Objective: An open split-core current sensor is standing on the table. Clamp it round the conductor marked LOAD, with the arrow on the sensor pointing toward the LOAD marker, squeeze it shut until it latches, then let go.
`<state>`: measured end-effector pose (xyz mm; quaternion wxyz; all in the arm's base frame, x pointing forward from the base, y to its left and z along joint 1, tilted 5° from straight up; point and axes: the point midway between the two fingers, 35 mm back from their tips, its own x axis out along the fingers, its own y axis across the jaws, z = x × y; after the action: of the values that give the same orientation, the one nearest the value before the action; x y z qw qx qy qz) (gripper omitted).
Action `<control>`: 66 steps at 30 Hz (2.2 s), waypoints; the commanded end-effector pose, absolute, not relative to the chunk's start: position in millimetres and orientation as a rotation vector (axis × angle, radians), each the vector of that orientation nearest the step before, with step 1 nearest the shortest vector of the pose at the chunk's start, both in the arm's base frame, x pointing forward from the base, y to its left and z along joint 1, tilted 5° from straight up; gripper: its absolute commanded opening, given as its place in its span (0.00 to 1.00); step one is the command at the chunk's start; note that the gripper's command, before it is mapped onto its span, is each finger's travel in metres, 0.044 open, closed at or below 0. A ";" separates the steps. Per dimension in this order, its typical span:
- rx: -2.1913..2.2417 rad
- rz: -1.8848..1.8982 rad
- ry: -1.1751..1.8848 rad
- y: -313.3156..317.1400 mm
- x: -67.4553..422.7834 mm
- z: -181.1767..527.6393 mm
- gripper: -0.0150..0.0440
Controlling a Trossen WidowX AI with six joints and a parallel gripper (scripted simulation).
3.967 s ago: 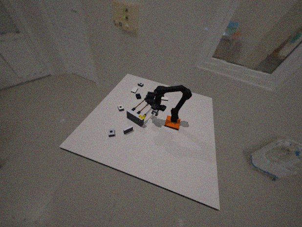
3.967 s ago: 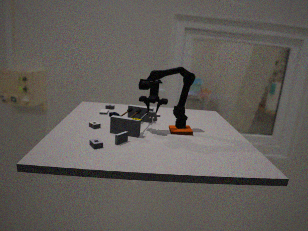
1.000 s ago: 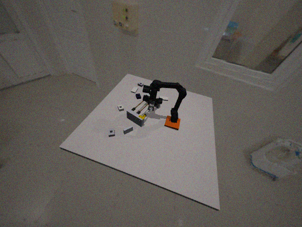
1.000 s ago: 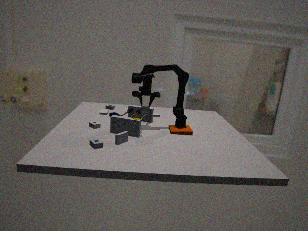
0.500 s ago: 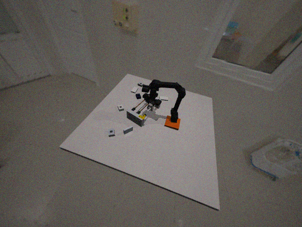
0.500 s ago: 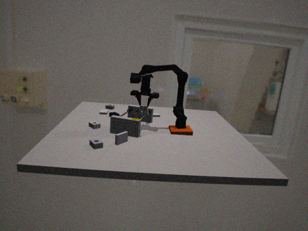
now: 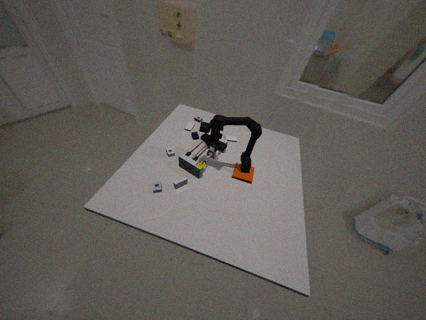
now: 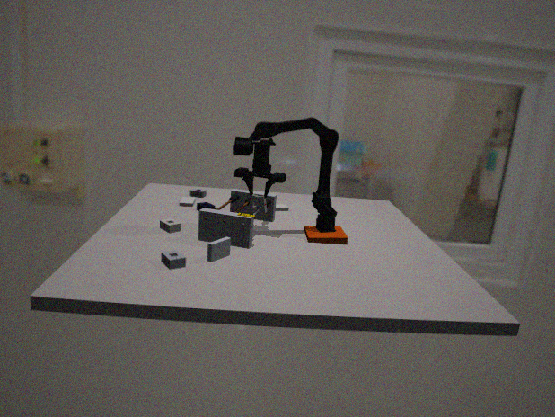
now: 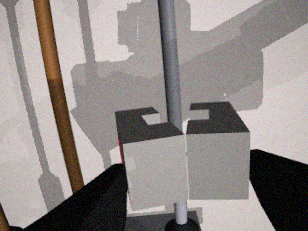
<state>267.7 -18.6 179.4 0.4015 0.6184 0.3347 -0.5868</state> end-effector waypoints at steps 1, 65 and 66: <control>1.570 -1.483 0.848 -18.2 268.7 172.7 0.25; 1.569 -1.485 0.844 -19.6 269.6 152.8 0.43; 1.569 -1.485 0.844 -19.6 269.6 152.8 0.48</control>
<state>269.7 -19.6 152.5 0.3995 0.6203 0.3336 -0.5869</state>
